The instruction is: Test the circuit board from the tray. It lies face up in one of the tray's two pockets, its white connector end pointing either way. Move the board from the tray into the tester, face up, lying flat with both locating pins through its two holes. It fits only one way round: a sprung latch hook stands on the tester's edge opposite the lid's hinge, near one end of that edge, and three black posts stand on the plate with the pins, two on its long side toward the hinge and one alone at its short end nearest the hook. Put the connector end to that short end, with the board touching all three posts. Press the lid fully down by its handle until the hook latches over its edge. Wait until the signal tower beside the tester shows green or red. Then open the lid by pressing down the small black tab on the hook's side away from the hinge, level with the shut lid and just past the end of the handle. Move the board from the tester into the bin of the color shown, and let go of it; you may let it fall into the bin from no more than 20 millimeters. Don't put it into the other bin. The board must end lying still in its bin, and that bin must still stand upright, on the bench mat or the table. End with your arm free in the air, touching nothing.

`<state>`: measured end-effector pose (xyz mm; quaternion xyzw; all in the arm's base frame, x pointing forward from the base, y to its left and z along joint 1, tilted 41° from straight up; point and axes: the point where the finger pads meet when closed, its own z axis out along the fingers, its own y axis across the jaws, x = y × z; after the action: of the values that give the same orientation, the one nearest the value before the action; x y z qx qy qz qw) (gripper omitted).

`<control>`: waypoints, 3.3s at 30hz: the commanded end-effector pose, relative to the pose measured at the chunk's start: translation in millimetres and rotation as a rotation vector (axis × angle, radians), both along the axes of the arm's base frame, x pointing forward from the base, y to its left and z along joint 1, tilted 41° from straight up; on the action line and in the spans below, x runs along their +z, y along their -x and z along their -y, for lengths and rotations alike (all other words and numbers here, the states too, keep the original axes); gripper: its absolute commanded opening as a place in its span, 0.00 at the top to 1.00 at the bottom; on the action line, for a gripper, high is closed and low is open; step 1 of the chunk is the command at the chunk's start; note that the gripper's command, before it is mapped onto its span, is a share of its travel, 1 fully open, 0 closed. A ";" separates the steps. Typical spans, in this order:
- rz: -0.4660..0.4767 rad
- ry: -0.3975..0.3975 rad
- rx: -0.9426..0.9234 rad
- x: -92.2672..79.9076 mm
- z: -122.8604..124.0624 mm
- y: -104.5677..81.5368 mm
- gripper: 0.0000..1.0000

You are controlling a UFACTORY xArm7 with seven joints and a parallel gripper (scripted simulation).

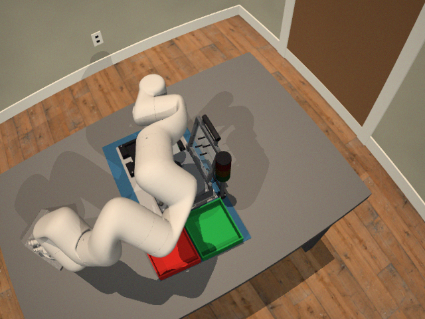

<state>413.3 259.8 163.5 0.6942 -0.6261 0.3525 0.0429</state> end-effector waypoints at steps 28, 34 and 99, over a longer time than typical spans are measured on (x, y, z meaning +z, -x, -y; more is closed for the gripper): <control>0.002 -0.005 0.005 49.4 79.8 27.6 0.21; 0.002 -0.005 0.005 55.5 90.2 31.0 0.21; 0.003 -0.005 0.005 49.5 109.5 27.1 0.21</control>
<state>382.3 152.7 217.7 0.6949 -0.6261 0.3514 0.0415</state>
